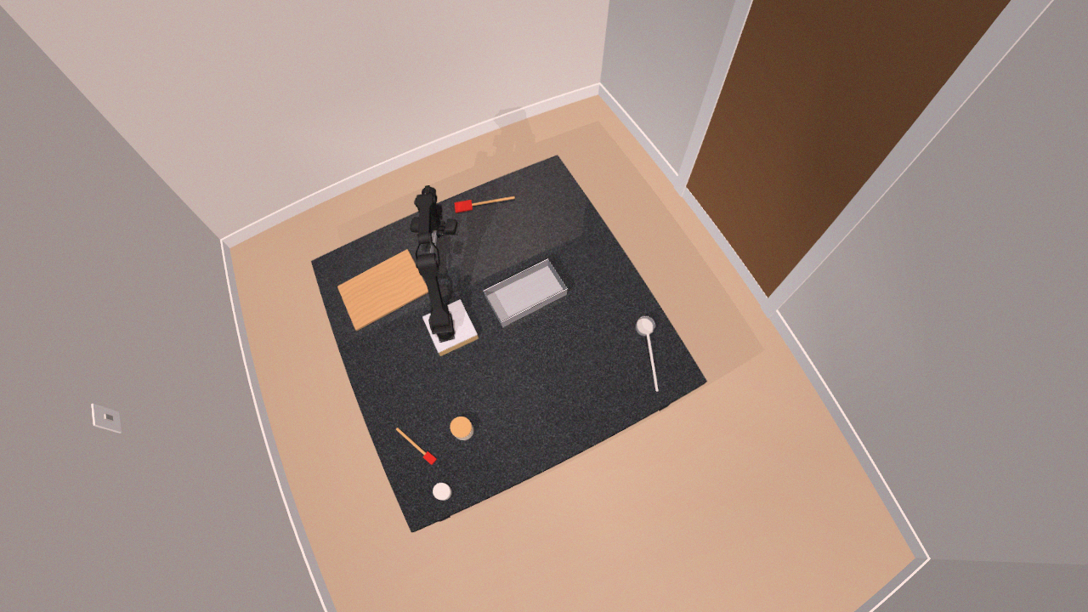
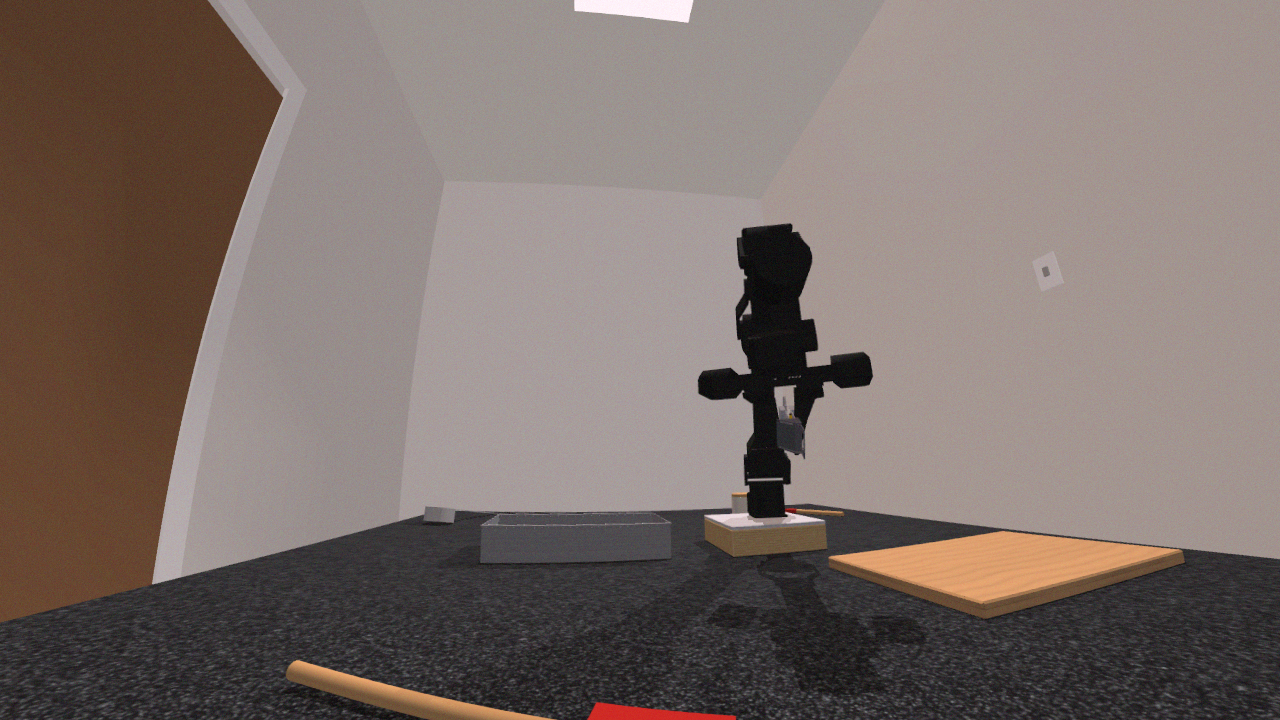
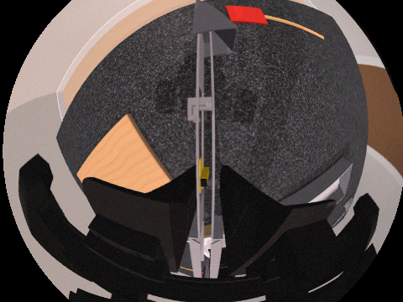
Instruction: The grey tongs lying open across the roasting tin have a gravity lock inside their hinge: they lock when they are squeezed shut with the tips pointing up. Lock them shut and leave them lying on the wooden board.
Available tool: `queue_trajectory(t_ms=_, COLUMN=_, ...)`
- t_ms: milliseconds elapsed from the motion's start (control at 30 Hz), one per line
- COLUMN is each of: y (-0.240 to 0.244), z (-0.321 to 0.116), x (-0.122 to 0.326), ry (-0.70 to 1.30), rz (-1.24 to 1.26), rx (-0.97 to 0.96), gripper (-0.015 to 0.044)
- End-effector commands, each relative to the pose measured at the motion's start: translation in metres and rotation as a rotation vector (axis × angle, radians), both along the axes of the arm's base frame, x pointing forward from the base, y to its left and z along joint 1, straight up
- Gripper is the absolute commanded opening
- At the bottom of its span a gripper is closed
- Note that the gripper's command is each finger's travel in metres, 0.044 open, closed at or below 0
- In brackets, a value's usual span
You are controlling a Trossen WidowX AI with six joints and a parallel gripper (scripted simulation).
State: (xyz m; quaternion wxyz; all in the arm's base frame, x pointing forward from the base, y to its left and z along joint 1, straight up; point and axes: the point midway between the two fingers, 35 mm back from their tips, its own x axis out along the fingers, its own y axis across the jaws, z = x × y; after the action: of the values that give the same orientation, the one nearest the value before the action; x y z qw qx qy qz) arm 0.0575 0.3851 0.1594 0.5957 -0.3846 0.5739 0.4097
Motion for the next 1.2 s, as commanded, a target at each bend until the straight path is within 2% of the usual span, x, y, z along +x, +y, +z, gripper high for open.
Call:
queue_trajectory(t_ms=0, y=0.002, z=0.000, x=-0.022, ry=0.005, rz=-0.050, rx=0.001, gripper=-0.0150)
queue_trajectory(t_ms=533, y=-0.006, z=0.000, x=-0.128, ry=0.027, rz=-0.277, rx=0.000, gripper=-0.0150)
queue_trajectory(t_ms=1167, y=-0.051, z=-0.001, x=-0.245, ry=0.051, rz=-0.550, rx=-0.011, gripper=-0.0150)
